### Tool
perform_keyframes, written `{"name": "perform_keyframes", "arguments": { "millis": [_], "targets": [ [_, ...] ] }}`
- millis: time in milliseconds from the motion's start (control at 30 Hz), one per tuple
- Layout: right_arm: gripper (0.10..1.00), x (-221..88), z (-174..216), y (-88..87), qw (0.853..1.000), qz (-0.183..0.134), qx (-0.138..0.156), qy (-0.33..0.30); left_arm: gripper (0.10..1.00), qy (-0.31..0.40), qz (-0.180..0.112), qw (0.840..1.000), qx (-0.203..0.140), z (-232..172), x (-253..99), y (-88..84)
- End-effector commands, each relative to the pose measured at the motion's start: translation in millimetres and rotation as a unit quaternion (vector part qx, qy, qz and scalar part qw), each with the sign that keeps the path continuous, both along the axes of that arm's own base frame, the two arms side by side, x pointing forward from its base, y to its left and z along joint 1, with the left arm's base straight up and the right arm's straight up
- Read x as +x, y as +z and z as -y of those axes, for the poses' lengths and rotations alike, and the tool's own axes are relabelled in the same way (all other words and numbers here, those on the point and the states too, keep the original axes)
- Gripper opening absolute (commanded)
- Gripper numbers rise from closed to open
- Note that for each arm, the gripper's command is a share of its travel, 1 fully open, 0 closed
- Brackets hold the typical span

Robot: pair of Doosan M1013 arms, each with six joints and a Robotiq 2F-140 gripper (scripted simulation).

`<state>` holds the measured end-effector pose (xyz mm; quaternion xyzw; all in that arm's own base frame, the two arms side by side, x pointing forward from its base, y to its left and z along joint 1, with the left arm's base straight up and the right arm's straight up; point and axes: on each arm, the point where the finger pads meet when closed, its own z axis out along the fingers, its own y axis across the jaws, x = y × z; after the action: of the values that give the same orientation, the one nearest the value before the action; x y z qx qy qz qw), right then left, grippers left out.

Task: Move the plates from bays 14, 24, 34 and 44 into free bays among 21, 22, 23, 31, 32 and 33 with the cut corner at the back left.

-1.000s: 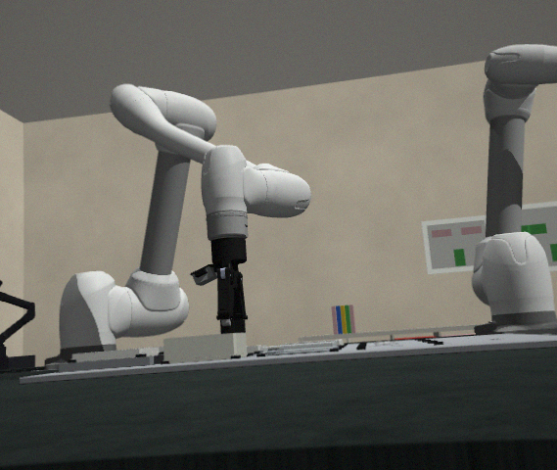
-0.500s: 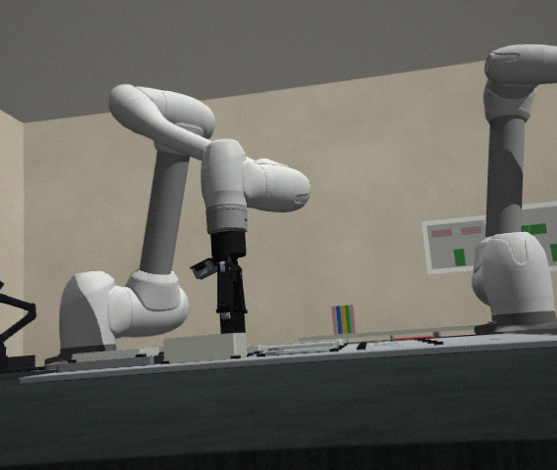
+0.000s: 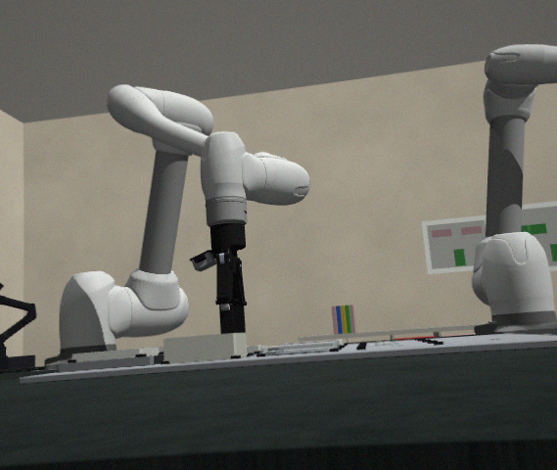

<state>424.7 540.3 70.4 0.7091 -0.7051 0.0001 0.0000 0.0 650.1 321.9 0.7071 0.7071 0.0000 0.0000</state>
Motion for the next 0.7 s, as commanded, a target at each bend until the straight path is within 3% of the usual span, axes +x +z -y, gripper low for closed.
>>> {"name": "perform_keyframes", "arguments": {
  "millis": [0,667],
  "targets": [
    [0.698,0,0,4.4,1.0,0.0,0.001,0.0,1.0,0.0,0.0,1.0,0.001,0,0,1.0],
    [0.698,0,0,28.4,1.0,0.0,0.001,0.0,1.0,0.0,0.0,1.0,0.001,0,0,1.0]
  ]
}}
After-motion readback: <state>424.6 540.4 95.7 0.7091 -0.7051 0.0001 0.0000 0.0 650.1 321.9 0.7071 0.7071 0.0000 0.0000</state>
